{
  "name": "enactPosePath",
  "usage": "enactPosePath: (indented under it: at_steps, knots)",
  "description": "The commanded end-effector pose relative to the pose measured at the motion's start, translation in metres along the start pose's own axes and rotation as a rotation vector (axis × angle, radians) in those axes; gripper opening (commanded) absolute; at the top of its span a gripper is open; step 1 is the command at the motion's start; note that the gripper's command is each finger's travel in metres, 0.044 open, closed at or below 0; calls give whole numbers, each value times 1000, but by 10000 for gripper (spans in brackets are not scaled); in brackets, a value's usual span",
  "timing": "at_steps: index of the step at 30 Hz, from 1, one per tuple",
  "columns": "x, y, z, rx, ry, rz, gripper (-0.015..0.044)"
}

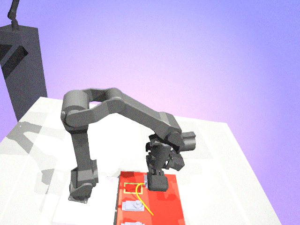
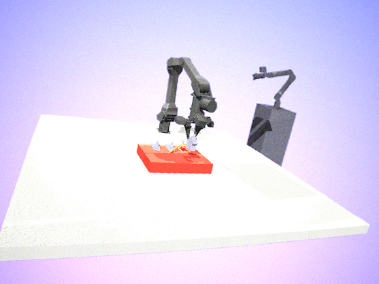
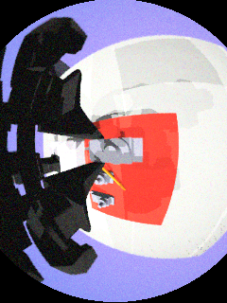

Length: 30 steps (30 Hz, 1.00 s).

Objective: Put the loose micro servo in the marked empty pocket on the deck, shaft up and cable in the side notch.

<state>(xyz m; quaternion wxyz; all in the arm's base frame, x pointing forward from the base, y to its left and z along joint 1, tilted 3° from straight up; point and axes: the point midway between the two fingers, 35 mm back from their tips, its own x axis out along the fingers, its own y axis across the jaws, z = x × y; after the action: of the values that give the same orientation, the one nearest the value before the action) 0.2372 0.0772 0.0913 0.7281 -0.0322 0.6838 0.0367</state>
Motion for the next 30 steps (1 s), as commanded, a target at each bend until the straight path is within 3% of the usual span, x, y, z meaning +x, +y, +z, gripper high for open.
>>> enactPosePath:
  at_steps: [1,15,30]
  knots:
    - [-1,-1,-15,4,-3,-2,0]
    - [0,0,-71,4,1,-2,0]
    - [17,0,-71,4,1,-2,0]
